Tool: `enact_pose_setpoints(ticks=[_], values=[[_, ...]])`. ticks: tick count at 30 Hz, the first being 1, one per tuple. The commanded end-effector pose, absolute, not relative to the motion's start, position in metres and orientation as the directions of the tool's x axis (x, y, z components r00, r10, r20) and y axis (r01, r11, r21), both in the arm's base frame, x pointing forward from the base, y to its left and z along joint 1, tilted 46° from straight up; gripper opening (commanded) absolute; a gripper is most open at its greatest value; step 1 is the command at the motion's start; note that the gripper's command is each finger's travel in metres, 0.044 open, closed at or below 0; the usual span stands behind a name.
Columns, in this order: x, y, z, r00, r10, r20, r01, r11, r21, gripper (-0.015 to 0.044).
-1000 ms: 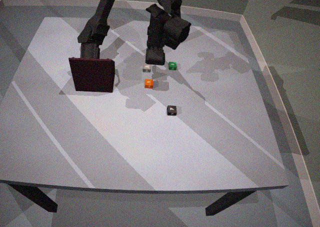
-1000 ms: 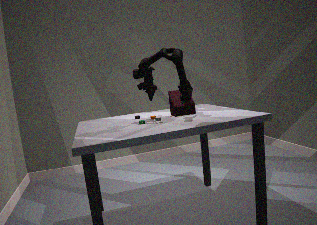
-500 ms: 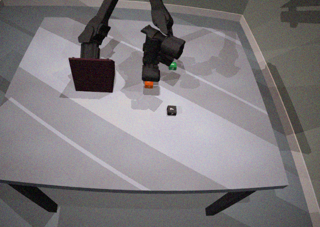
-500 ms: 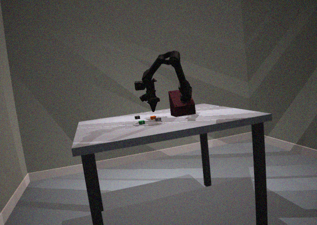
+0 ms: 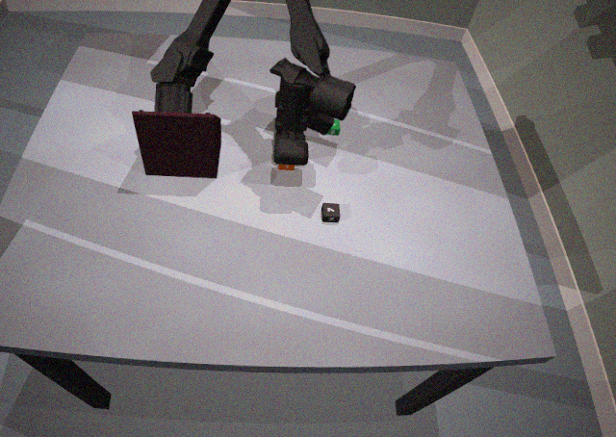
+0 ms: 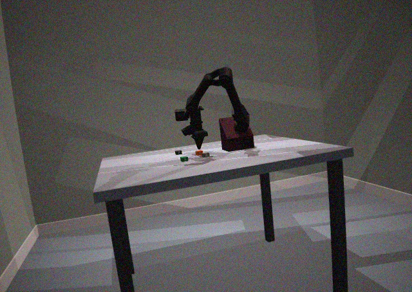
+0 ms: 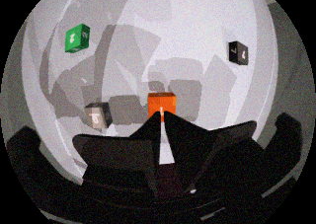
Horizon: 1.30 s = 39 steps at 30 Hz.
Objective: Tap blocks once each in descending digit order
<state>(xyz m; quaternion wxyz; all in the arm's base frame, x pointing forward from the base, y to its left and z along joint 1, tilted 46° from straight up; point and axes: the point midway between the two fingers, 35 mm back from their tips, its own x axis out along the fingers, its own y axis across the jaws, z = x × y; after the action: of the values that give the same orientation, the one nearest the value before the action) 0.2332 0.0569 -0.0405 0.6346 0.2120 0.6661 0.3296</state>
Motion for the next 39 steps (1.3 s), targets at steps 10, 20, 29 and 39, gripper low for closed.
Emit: enact_pose_setpoints(ticks=[10,20,29,39], values=[[0.229,0.067,-0.05,-0.111,0.705,-0.7,-0.128,0.689,0.714,0.002],[0.233,0.046,-0.026,-0.111,0.703,-0.702,-0.128,0.691,0.712,0.0046],[0.251,0.107,0.106,-0.107,0.695,-0.711,-0.134,0.698,0.703,0.0283],[0.221,0.14,0.184,-0.112,0.709,-0.697,-0.127,0.685,0.717,0.04]])
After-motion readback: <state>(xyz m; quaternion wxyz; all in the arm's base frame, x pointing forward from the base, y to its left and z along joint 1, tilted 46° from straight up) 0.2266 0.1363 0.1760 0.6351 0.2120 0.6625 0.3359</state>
